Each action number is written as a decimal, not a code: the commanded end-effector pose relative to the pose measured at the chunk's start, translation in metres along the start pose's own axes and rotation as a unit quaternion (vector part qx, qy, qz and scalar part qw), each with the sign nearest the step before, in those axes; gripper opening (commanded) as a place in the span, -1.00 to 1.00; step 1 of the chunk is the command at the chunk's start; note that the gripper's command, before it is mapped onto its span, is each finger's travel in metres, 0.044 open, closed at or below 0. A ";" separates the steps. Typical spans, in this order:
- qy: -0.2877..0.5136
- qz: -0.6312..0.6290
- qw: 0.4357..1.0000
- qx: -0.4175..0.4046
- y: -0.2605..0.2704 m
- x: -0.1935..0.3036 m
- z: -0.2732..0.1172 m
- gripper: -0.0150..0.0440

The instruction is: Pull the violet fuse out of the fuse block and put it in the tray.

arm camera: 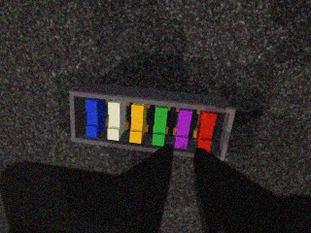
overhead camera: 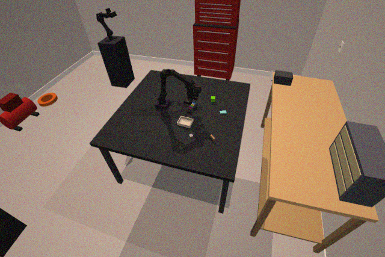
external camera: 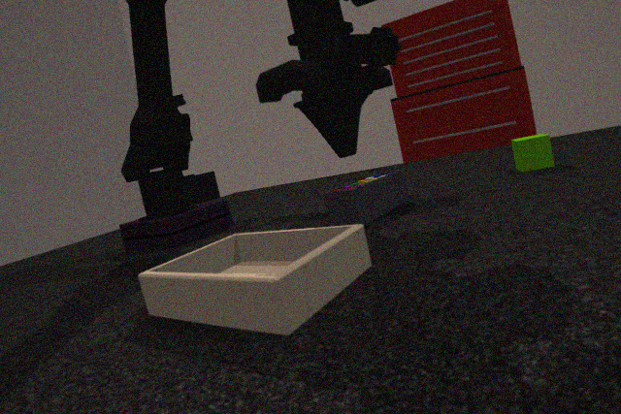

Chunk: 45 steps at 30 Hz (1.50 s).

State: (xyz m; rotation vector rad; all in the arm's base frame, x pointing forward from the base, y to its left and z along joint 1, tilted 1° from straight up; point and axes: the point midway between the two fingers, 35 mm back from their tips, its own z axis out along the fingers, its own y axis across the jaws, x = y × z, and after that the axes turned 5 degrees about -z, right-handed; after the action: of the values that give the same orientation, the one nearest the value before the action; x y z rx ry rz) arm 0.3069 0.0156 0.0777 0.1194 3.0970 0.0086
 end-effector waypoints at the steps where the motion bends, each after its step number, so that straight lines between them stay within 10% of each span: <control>1: 0.000 0.004 1.000 0.002 -0.001 0.000 0.004 -0.28; 45: 0.001 0.004 1.000 0.002 -0.001 -0.001 0.033 -0.28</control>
State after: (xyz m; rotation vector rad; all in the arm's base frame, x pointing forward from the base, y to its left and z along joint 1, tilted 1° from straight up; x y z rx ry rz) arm 0.3088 0.0148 0.0473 0.1249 3.0980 0.0068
